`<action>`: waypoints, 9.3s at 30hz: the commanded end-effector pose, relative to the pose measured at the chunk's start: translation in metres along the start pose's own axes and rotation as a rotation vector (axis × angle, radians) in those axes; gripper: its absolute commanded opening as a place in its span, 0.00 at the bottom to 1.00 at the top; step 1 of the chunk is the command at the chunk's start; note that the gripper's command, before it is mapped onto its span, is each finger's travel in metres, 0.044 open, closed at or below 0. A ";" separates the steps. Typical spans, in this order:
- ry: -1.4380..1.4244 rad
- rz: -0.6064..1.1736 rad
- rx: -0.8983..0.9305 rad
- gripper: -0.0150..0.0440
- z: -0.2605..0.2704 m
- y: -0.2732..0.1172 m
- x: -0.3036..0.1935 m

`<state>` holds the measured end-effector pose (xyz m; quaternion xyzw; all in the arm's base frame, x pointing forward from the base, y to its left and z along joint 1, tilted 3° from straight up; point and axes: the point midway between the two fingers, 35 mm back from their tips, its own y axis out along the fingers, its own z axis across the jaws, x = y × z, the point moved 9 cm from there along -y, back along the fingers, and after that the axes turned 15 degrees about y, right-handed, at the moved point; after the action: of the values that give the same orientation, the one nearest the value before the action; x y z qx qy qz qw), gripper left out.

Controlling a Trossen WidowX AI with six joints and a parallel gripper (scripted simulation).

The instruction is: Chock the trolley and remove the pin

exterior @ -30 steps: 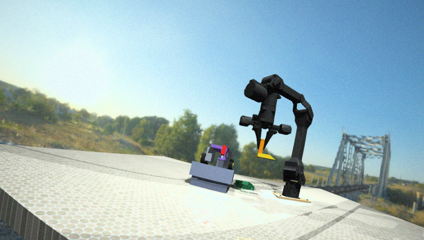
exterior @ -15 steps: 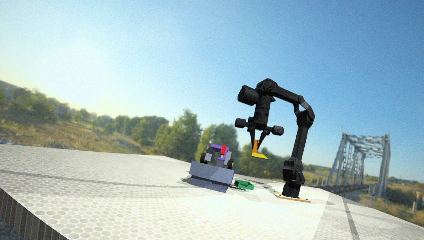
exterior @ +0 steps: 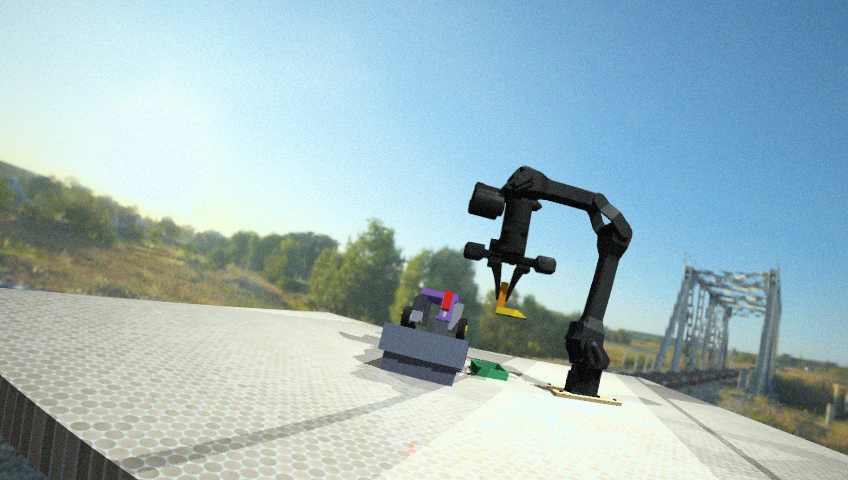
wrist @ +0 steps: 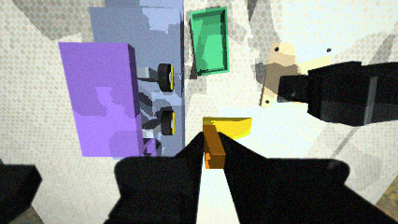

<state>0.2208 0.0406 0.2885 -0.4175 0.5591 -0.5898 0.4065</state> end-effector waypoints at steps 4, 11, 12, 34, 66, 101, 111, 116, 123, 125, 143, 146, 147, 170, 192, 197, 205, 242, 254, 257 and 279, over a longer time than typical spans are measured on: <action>-0.003 -0.007 0.003 0.25 0.011 0.002 0.020; -0.003 -0.009 0.004 0.25 0.022 0.003 0.041; -0.003 -0.009 0.004 0.25 0.023 0.004 0.044; -0.003 -0.016 0.007 0.25 0.059 0.011 0.117; 0.789 0.025 -0.028 0.25 0.079 0.012 0.153; 1.566 0.055 -0.079 0.25 0.096 0.016 0.157; 1.566 0.056 -0.079 0.25 0.107 0.022 0.154; 1.566 0.056 -0.079 0.25 0.108 0.035 0.154; 1.566 0.056 -0.079 0.25 0.108 0.051 0.153; 1.566 0.056 -0.079 0.25 0.108 0.056 0.153; 1.566 0.056 -0.079 0.25 0.107 0.081 0.147; 1.566 0.056 -0.080 0.25 0.106 0.080 0.145; 1.566 0.056 -0.080 0.25 0.106 0.080 0.144; 1.566 0.058 -0.081 0.25 0.103 0.076 0.123; 1.564 0.055 -0.073 0.57 0.103 0.075 0.121; 1.565 0.056 -0.075 0.58 0.103 0.070 0.122; 1.566 0.057 -0.081 0.58 0.103 0.042 0.126; 0.308 0.252 -0.055 0.58 0.103 -0.012 -0.008; -0.005 0.281 -0.068 0.58 0.091 -0.017 -0.041; -0.005 0.281 -0.068 0.58 0.091 -0.015 -0.041; -0.005 0.281 -0.068 0.58 0.089 0.011 -0.049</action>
<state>0.3220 0.0575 0.2801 -0.3510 0.6278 -0.5082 0.4738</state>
